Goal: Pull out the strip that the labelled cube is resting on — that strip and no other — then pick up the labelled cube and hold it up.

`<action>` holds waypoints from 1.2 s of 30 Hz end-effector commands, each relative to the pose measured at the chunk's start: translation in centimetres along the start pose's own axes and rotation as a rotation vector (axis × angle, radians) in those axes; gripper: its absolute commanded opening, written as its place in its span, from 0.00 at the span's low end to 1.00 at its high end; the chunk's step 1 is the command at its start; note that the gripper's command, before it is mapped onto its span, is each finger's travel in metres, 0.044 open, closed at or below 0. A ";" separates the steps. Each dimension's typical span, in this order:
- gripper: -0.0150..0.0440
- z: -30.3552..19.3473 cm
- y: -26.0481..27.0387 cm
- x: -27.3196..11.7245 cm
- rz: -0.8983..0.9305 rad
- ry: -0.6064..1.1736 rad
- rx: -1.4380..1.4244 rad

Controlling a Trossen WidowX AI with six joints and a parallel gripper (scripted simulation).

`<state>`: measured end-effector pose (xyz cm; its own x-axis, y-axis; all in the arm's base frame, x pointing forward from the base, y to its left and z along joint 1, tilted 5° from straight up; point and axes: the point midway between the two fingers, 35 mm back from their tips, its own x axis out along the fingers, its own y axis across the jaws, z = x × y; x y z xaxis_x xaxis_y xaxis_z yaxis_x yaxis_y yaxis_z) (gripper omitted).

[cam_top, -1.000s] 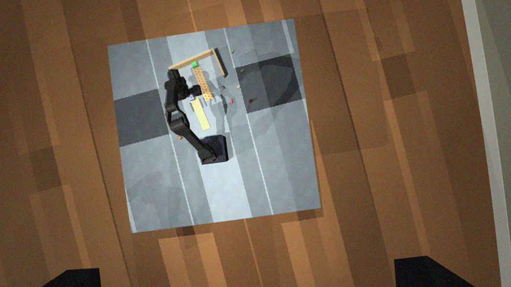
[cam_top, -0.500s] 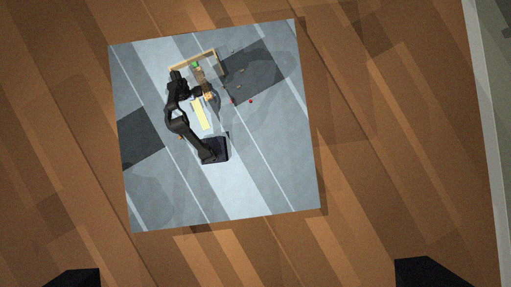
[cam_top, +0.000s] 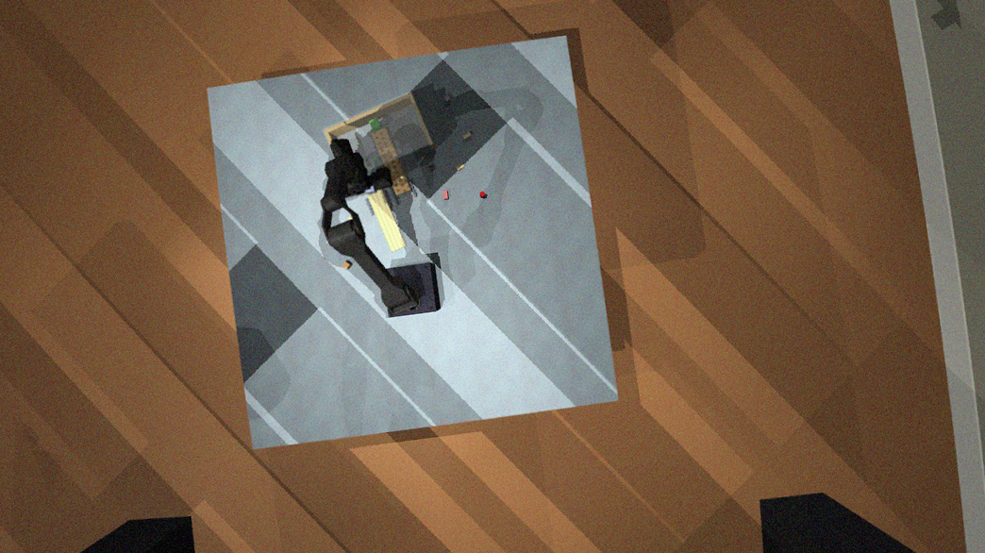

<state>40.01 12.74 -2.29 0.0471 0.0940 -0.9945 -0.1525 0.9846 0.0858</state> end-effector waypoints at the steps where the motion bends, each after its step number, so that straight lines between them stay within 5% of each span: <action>1: 0.54 0.0 0.0 -0.1 0.000 -0.001 0.000; 9: 0.42 0.0 0.0 -0.1 0.000 -0.001 0.000; 13: 0.25 -0.2 0.0 -0.3 0.000 -0.001 0.000; 36: 0.25 -7.2 -1.1 -4.2 -0.005 0.006 0.005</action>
<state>33.77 10.57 1.42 0.0437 0.0922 -0.9948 -0.1426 0.9861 0.0852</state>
